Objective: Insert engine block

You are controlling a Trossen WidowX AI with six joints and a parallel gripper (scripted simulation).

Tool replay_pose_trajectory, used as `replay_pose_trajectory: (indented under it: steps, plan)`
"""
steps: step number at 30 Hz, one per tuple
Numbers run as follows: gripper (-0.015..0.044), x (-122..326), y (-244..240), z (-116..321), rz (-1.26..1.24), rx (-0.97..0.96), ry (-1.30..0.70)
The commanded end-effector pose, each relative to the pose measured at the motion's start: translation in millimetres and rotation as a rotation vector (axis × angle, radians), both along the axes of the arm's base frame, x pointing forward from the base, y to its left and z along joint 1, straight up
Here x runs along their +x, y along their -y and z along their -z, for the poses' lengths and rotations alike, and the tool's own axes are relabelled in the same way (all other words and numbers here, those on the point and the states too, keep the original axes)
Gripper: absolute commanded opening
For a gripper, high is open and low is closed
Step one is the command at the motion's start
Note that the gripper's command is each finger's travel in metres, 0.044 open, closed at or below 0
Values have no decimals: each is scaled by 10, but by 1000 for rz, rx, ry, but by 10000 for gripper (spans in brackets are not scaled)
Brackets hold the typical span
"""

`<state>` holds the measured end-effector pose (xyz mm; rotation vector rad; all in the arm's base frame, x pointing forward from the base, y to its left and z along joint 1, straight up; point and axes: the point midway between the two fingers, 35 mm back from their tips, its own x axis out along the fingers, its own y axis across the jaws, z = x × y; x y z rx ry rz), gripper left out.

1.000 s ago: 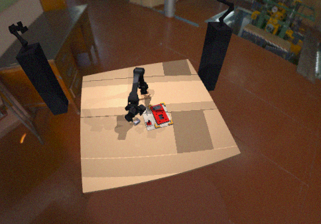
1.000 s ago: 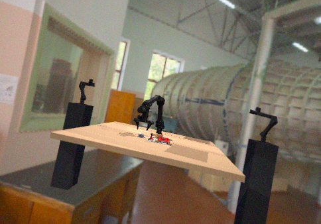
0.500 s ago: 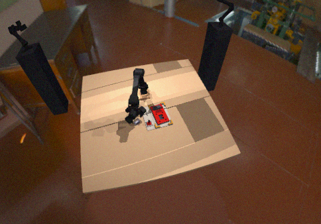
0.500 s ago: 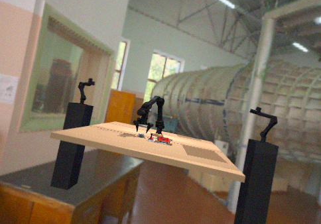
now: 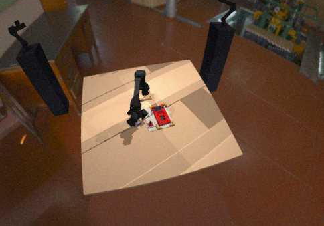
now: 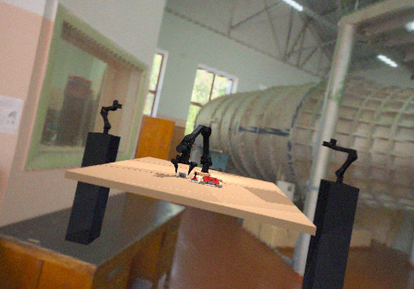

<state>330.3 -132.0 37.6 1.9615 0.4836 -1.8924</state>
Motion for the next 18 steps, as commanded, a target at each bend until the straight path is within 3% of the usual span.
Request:
replay_pose_trajectory:
  steps: [1,2,10,18]
  plan:
    - [440,-18,-1,74,4,-2,-9]
    - [440,-18,-1,77,4,-2,-9]
    - [230,-18,-1,77,4,-2,-9]
    - [157,-18,-1,77,4,-2,-9]
